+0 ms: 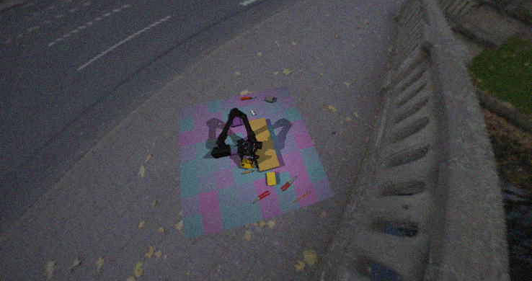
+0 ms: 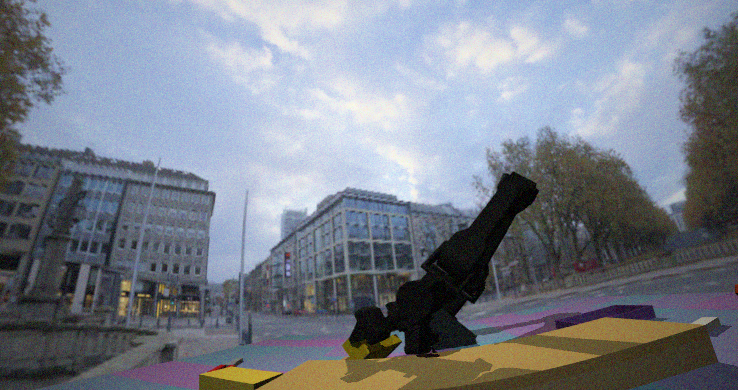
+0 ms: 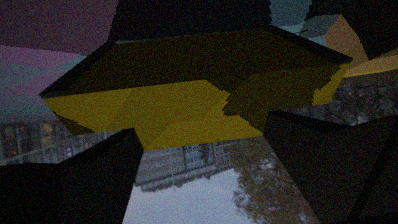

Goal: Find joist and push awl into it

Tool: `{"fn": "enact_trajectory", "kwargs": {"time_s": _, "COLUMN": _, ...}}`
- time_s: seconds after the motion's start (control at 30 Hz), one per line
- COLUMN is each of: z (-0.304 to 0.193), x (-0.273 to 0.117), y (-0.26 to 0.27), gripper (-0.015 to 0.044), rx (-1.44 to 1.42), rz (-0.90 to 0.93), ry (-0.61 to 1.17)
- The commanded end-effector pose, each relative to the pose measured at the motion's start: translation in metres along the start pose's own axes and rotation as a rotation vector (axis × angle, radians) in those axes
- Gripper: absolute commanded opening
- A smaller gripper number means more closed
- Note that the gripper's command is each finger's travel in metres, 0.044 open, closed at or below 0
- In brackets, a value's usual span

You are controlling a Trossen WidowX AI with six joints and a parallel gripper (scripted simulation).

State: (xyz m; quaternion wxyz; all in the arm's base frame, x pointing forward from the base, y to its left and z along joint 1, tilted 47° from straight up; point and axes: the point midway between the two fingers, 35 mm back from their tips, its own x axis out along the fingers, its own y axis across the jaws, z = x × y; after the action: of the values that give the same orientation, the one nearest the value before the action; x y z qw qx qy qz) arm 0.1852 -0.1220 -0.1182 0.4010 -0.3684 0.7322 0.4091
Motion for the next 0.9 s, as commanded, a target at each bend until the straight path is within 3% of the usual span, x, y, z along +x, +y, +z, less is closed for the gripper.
{"fn": "enact_trajectory", "kwargs": {"time_s": 0.0, "z": 0.0032, "x": -0.0009, "y": -0.0005, "gripper": 0.0380, "rx": -0.008, "rz": -0.003, "ry": -0.009}}
{"fn": "enact_trajectory", "kwargs": {"time_s": 0.87, "z": 0.0053, "x": -0.0030, "y": -0.0005, "gripper": 0.0380, "rx": -0.008, "rz": -0.003, "ry": -0.009}}
